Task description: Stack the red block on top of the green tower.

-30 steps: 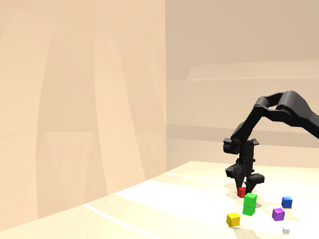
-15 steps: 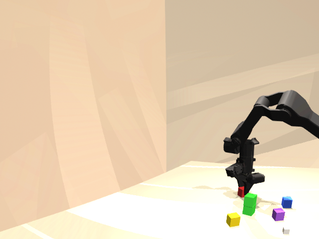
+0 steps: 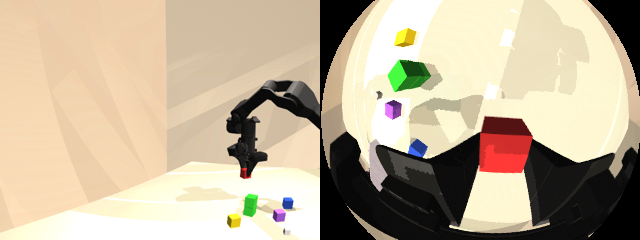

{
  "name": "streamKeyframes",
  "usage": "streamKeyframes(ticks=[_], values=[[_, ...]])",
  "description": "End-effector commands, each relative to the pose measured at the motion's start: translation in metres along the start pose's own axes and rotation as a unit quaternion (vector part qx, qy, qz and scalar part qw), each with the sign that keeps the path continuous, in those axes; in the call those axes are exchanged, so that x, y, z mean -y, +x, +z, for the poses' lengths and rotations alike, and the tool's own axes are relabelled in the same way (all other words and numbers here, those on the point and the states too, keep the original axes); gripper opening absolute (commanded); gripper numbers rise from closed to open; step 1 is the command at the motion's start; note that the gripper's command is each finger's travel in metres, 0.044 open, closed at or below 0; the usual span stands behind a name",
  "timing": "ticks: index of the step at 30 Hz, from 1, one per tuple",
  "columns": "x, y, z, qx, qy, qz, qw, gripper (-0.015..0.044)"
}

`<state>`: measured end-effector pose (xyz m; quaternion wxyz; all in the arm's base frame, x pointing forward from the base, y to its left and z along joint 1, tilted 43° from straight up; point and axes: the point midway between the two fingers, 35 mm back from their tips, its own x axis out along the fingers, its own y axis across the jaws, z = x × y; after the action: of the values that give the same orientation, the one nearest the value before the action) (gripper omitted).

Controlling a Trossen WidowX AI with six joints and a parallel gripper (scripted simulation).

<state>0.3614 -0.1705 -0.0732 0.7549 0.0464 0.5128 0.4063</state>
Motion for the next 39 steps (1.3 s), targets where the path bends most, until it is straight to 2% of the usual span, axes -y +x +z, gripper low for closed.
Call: streamKeyframes(ticks=[1, 5, 13, 39], values=[[0.000, -0.020, 0.000, -0.002, -0.003, -0.001, 1.000, 0.0000], [0.000, -0.035, 0.000, -0.002, -0.003, -0.001, 1.000, 0.0000], [-0.001, -0.036, 0.001, -0.002, -0.003, -0.001, 1.000, 0.0000], [-0.110, -0.036, 0.055, -0.001, 0.006, 0.002, 1.000, 0.0000]])
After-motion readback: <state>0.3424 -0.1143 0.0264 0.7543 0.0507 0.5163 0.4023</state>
